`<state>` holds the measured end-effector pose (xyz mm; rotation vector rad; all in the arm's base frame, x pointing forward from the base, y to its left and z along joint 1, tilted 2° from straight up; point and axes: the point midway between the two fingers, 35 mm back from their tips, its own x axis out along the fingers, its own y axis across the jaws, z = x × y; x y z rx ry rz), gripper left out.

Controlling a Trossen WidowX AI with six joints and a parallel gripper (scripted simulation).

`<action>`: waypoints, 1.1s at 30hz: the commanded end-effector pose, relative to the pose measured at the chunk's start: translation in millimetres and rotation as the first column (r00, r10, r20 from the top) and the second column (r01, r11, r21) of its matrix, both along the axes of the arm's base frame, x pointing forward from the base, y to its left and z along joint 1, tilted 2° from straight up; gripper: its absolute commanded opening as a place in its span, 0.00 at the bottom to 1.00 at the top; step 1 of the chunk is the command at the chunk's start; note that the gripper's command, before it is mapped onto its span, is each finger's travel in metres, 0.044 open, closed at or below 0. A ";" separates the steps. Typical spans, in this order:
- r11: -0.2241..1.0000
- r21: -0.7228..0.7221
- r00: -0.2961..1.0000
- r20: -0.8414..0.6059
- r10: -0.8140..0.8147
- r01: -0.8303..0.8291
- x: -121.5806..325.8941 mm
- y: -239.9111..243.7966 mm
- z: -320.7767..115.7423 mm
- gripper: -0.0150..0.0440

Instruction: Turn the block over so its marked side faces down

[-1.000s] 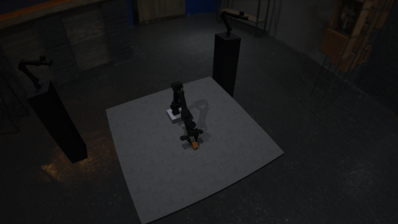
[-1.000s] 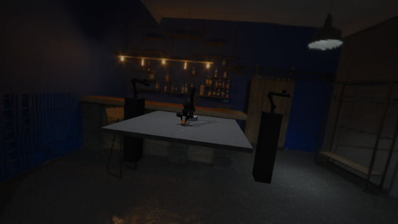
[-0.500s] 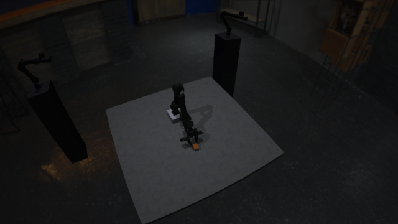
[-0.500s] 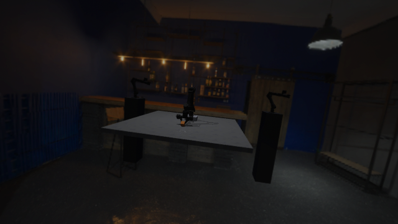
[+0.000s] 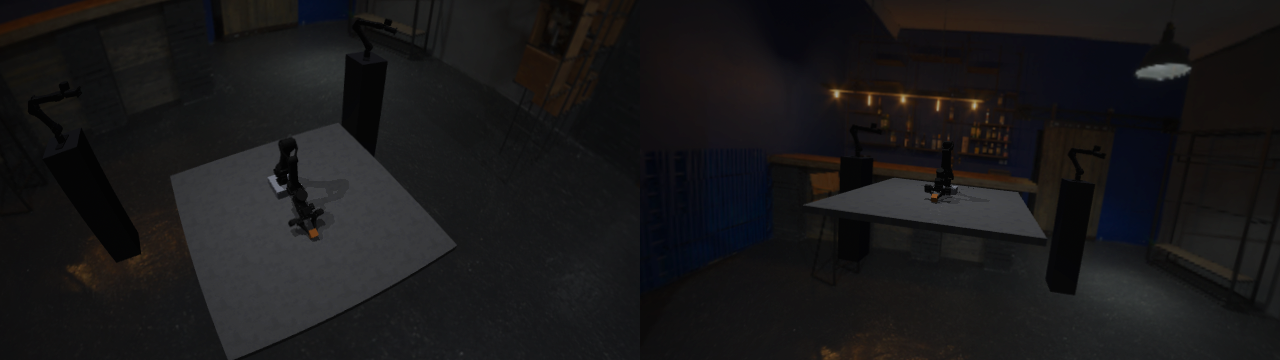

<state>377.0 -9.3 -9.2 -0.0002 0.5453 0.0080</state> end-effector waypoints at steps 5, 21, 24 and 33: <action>1.000 0.007 0.999 0.035 0.000 0.000 -3.6 0.6 1.5 0.25; 1.000 0.007 0.999 0.035 0.000 0.000 -3.6 0.6 1.5 0.57; 1.000 0.007 0.999 0.035 0.000 0.000 -3.6 0.6 1.5 0.70; 1.000 0.007 0.999 0.035 0.000 0.000 -3.6 0.6 1.5 1.00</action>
